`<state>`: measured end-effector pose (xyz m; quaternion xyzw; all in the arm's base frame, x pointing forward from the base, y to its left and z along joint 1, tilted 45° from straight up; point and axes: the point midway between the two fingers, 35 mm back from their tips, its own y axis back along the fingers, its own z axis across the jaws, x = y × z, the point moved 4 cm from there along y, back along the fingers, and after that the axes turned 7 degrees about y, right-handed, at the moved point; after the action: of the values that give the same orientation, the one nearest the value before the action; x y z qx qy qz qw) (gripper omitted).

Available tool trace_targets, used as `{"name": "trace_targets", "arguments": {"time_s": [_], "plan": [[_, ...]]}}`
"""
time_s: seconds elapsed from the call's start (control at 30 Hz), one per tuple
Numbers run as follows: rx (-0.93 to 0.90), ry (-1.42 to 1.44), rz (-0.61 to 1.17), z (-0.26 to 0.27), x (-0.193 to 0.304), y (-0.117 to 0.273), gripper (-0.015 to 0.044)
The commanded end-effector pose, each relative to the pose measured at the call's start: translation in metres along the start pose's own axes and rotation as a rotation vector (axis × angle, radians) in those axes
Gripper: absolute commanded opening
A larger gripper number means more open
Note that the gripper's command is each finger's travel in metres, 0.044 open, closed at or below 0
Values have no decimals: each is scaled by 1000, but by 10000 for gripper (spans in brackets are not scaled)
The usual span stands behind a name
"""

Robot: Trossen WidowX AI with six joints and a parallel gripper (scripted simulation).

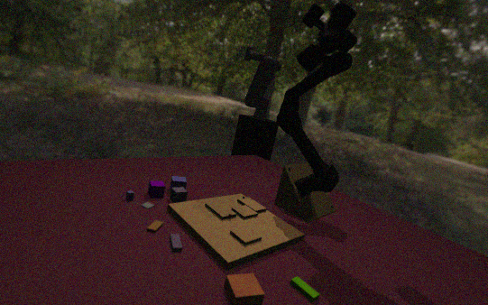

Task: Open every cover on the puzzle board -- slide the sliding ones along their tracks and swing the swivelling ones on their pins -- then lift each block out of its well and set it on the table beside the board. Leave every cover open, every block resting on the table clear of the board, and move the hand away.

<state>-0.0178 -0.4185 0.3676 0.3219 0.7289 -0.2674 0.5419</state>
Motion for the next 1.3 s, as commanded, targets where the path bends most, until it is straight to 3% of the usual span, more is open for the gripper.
{"name": "trace_targets", "arguments": {"time_s": [0.0,0.47,1.27], "plan": [[0,-1,-1,-1,0,0,374],[49,-81,-77,-49,-31,-3,6],[202,-99,-241,-140,-77,1,0]]}}
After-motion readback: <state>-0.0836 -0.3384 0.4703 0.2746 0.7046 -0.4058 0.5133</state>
